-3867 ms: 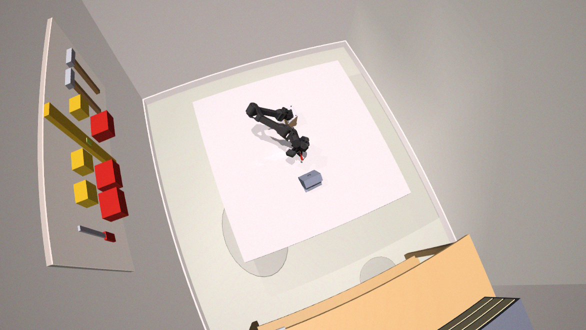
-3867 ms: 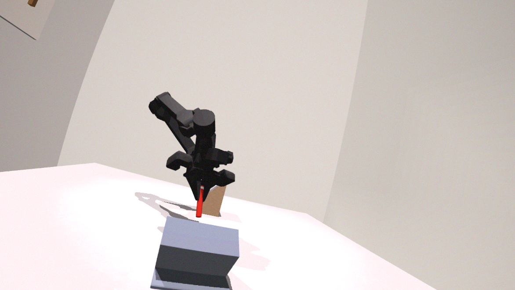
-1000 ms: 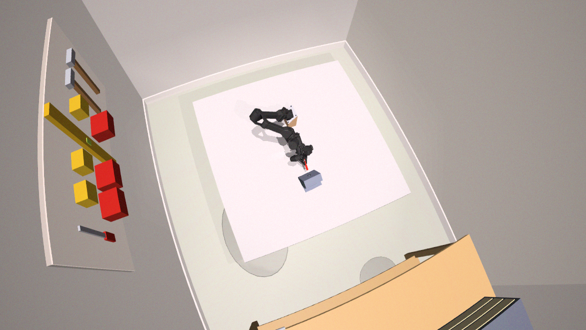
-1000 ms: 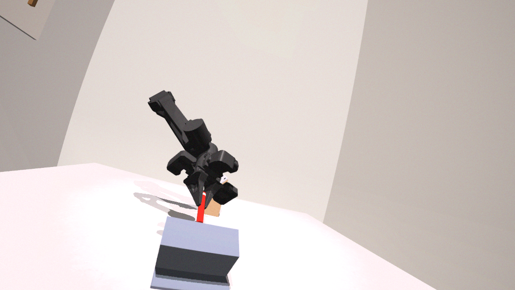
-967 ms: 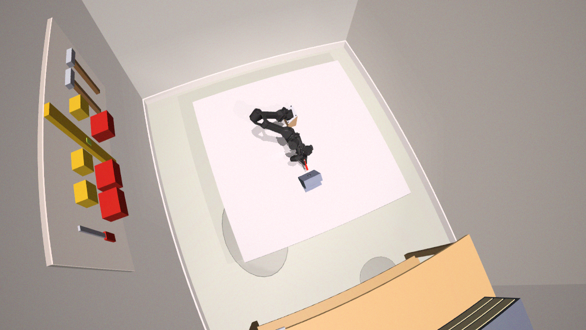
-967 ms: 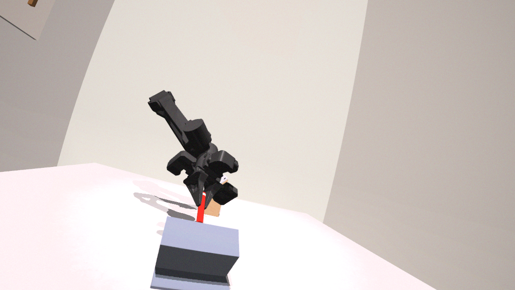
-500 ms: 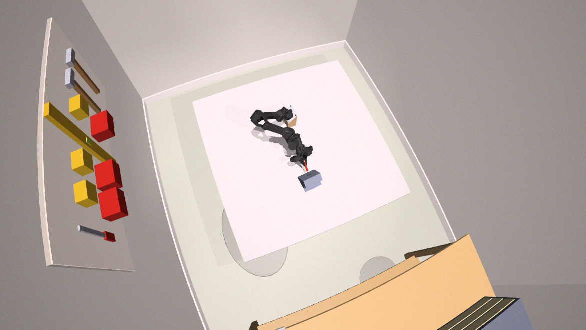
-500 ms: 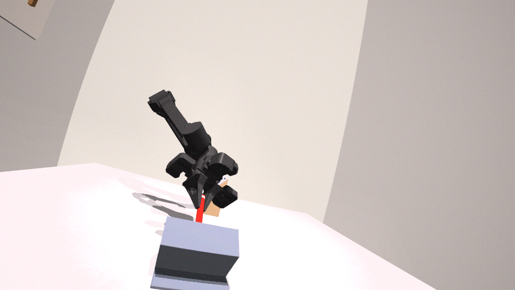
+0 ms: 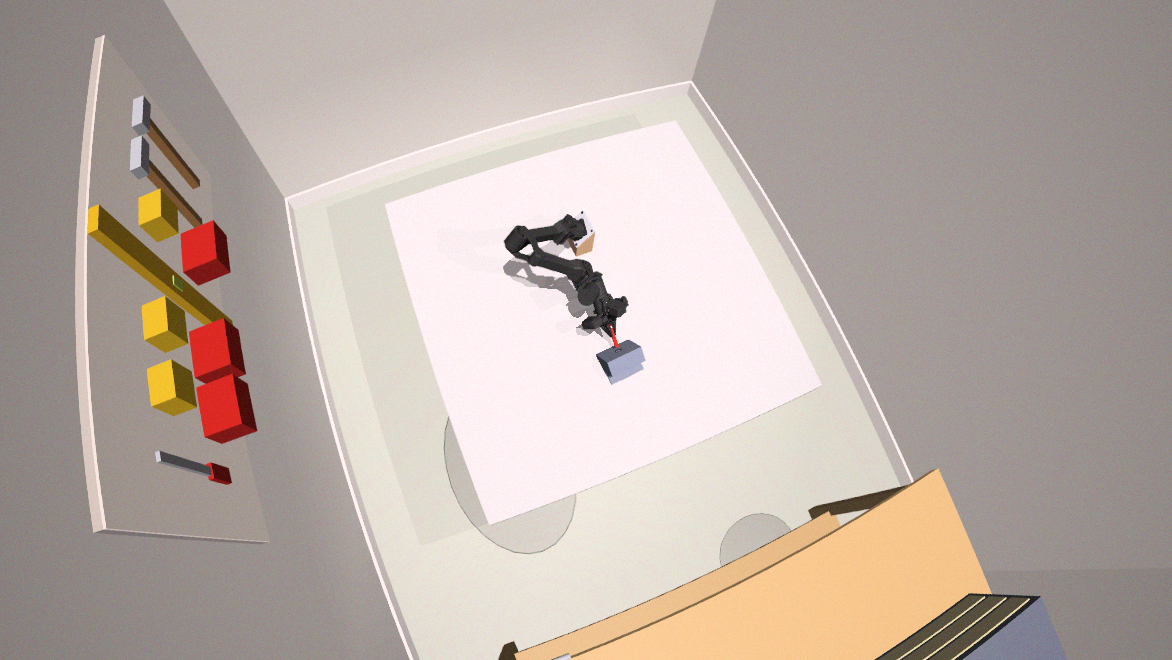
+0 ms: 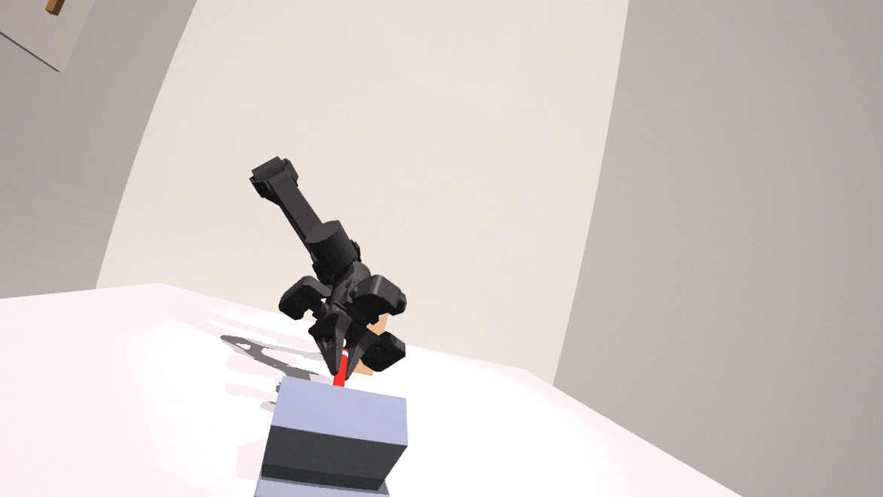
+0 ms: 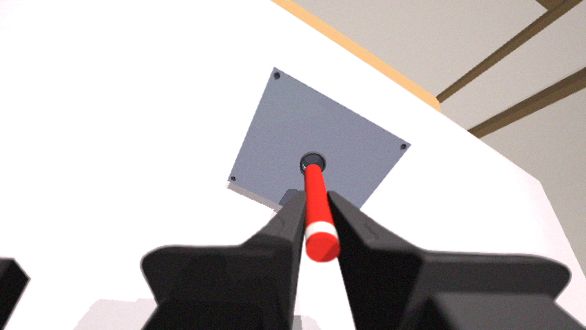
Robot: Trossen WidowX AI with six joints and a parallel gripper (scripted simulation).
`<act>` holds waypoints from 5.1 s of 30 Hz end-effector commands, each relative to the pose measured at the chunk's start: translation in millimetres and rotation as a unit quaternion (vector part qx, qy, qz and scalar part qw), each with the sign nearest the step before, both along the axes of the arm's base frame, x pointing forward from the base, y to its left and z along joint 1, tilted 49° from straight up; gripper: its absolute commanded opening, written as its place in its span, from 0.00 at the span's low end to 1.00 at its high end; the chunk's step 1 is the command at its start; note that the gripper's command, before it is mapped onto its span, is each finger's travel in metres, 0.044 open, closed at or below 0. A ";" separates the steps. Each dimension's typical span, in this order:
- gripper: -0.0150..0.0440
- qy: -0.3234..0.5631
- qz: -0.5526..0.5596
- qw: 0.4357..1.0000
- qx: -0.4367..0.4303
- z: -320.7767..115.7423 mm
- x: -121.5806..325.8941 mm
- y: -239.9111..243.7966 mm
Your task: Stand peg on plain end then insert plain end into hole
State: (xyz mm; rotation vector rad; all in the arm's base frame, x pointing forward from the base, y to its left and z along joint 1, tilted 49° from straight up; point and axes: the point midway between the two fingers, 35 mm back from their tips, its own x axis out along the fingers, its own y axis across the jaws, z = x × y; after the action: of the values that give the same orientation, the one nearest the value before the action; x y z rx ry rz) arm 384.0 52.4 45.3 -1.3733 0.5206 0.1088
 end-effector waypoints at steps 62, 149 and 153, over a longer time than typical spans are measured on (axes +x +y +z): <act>0.25 -0.001 0.000 1.000 0.000 -8.3 22.1 -2.9; 1.00 0.000 -0.001 1.000 0.001 1.1 10.8 3.6; 1.00 0.000 -0.001 1.000 0.001 3.4 7.0 5.1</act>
State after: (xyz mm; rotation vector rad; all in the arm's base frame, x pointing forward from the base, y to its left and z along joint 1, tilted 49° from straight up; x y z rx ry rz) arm 394.8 57.0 47.3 -1.3742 0.5195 0.1101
